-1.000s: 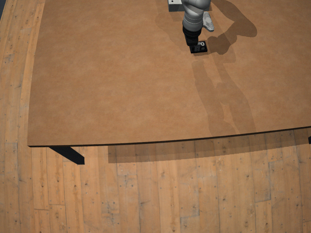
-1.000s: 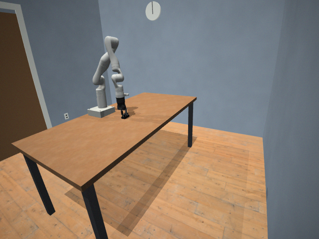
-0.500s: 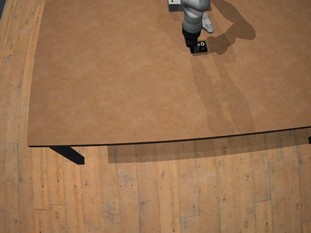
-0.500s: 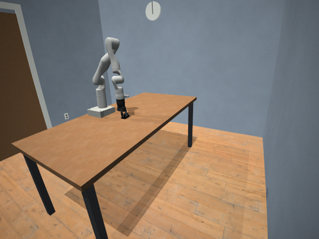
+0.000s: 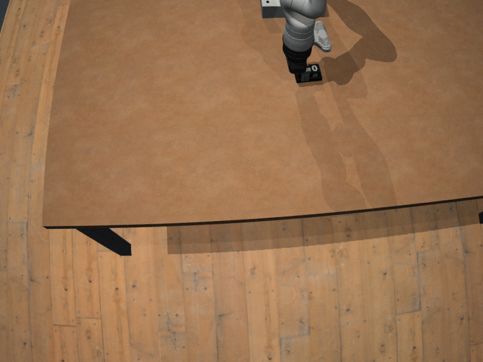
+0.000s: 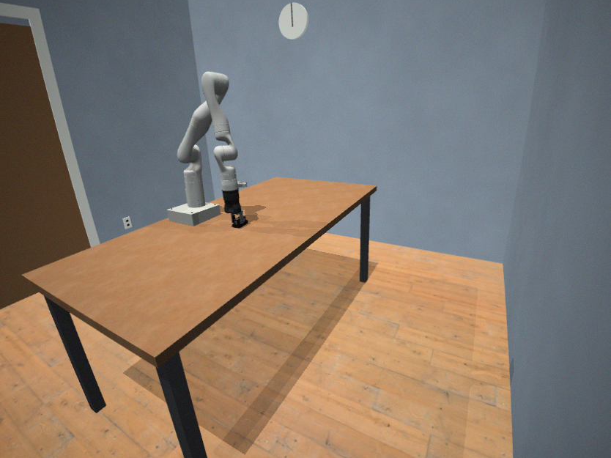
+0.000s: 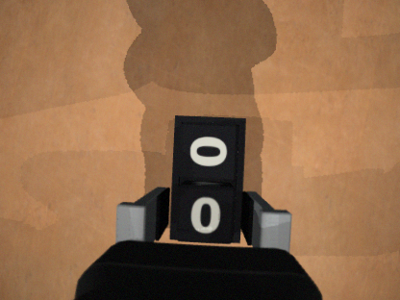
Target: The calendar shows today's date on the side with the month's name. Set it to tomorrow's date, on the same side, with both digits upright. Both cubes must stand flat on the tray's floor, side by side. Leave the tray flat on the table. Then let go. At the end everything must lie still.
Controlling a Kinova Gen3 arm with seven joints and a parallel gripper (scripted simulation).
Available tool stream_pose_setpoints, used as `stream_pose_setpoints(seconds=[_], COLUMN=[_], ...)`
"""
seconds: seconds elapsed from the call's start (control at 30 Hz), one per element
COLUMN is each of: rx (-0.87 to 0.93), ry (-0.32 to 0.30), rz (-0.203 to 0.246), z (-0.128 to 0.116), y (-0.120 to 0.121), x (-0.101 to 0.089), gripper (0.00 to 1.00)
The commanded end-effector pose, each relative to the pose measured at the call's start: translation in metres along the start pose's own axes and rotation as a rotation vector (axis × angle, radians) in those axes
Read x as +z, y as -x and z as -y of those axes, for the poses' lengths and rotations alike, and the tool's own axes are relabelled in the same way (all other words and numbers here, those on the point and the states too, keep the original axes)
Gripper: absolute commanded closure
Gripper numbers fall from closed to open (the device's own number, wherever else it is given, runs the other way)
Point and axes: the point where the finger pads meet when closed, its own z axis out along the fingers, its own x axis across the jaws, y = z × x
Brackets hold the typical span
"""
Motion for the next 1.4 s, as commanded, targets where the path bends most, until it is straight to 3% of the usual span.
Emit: stream_pose_setpoints(seconds=[0.0,0.6,0.63,1.37], rx=[0.000,0.000,0.000,0.000], ry=[0.000,0.000,0.000,0.000], rz=[-0.001,-0.001,-0.001,-0.001], z=[-0.0001,-0.0001,-0.0001,-0.0001], y=[-0.0005,-0.0005,-0.0005,-0.0005], x=[-0.0004,-0.0004,-0.0004,-0.0004], gripper=[0.13,0.13,0.43,0.43])
